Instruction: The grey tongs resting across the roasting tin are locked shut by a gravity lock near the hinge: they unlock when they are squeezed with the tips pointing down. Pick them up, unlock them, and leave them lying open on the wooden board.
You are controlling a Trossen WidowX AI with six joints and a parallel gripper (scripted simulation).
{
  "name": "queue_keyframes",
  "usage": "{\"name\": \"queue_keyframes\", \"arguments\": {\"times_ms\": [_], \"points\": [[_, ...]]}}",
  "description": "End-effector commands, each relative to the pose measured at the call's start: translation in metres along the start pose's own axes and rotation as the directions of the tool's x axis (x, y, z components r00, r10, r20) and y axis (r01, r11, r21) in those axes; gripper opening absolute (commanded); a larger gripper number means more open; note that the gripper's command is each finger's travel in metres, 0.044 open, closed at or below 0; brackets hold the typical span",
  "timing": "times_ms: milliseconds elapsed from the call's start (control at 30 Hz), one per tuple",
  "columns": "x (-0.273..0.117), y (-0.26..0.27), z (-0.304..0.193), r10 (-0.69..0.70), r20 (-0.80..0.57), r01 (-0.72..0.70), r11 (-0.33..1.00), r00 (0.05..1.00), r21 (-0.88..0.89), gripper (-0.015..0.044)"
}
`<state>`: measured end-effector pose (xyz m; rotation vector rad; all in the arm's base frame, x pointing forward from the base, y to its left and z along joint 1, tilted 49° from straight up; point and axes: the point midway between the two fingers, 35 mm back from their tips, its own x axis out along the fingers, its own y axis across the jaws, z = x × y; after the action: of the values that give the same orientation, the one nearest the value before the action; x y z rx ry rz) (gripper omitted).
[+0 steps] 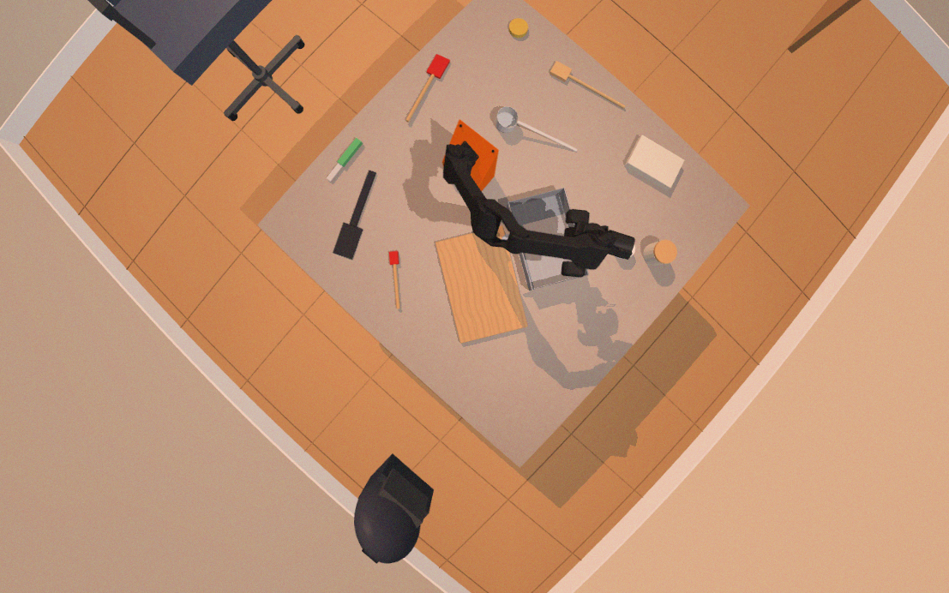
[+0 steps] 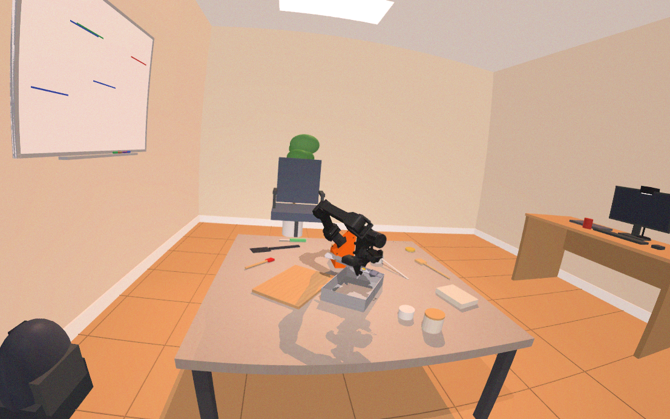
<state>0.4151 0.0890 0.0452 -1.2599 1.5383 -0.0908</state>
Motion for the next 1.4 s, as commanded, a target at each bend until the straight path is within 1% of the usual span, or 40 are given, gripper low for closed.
{"name": "queue_keyframes", "arguments": {"times_ms": [0,200,433,633,767,1033,1367], "points": [[-0.014,-0.024,-0.023,-0.005,0.004,0.005,0.991,1.000,0.133,-0.0150],[-0.028,-0.051,-0.054,-0.005,0.004,0.003,0.952,1.000,0.307,-0.0150],[-0.042,-0.078,-0.094,-0.005,0.003,0.003,0.870,1.000,0.492,-0.0150],[-0.044,-0.080,-0.099,-0.005,0.003,0.003,0.858,1.000,0.513,-0.0150],[-0.044,-0.088,-0.111,-0.003,0.004,0.001,0.827,1.000,0.562,-0.0150],[-0.044,-0.108,-0.153,0.002,0.008,-0.007,0.698,1.000,0.716,-0.0150],[-0.044,-0.126,-0.210,-0.002,0.005,-0.003,0.489,1.000,0.872,-0.0150]]}}
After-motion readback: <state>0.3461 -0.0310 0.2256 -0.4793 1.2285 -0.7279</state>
